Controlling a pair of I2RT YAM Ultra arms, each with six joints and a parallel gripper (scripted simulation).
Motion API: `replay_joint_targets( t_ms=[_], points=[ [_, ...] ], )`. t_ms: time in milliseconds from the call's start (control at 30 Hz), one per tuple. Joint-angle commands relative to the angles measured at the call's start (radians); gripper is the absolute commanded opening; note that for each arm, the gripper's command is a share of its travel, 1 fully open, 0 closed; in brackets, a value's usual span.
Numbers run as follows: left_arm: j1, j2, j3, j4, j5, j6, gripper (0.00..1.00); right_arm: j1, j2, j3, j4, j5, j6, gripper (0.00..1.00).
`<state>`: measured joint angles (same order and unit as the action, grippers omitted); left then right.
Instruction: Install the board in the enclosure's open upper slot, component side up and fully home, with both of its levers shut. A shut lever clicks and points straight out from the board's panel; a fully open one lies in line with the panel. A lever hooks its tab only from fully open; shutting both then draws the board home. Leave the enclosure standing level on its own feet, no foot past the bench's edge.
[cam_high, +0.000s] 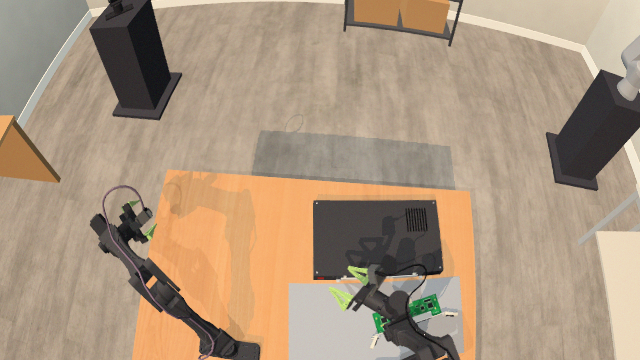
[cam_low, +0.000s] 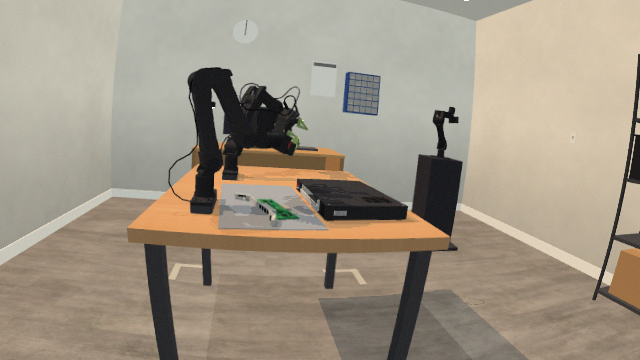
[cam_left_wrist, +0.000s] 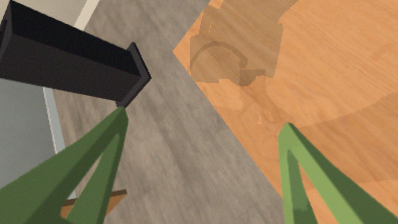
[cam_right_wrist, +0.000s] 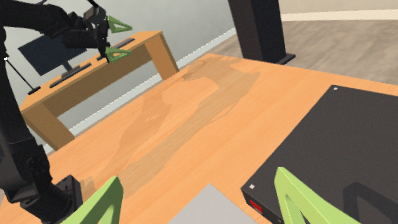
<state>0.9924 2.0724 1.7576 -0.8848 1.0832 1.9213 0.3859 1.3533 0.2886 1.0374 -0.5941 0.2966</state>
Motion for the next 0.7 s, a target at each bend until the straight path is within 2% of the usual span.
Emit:
replay_joint_targets(
  t_ms=[0,567,667],
  points=[
    [0.000,-0.006,0.005,-0.014,0.017,-0.005,1.00,0.000,-0.009,0.011,0.008,0.000,-0.003,1.00],
    [0.000,-0.006,0.004,0.001,0.001,0.000,1.00,0.000,-0.002,0.003,0.003,0.000,0.000,1.00],
    [-0.013,-0.012,-0.008,0.041,-0.023,-0.033,1.00,-0.011,0.004,0.015,-0.057,0.018,0.014,0.66]
  ],
)
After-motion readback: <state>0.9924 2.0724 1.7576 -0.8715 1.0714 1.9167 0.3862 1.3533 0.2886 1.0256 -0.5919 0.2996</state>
